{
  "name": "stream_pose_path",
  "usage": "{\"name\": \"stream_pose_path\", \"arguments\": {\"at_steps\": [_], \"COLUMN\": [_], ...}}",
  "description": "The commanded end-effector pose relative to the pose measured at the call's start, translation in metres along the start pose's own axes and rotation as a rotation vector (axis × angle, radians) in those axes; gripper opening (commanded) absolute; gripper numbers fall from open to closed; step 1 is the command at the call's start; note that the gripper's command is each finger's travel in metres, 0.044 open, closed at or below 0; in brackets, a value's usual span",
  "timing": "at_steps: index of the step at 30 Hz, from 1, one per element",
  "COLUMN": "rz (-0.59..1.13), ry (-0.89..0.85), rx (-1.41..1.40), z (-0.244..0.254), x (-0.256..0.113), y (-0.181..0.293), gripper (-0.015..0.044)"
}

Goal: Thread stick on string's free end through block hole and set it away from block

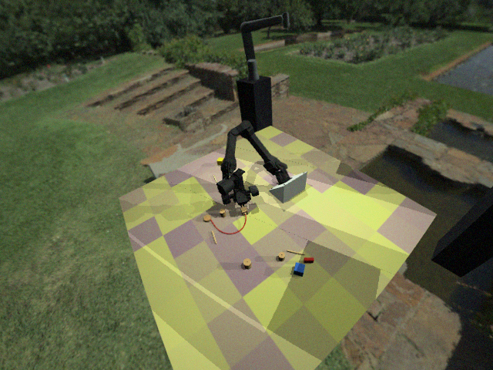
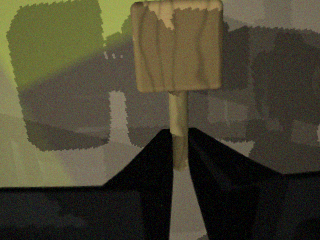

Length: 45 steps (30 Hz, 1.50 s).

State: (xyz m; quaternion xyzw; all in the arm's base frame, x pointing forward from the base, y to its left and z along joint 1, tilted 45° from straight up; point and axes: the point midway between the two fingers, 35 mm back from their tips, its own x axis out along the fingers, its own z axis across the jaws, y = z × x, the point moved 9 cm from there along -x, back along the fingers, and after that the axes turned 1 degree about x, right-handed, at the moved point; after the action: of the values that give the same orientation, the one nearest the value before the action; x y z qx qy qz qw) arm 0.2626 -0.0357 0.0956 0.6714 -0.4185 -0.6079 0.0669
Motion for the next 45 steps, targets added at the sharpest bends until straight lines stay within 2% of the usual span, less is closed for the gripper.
{"name": "stream_pose_path", "arguments": {"at_steps": [1,45], "rz": [0.003,0.008], "ry": [0.000,-0.012], "rx": [-0.004,-0.001], "z": [0.001,-0.003], "x": [0.000,-0.005], "y": [0.006,0.059], "gripper": [0.0000,0.0000]}}
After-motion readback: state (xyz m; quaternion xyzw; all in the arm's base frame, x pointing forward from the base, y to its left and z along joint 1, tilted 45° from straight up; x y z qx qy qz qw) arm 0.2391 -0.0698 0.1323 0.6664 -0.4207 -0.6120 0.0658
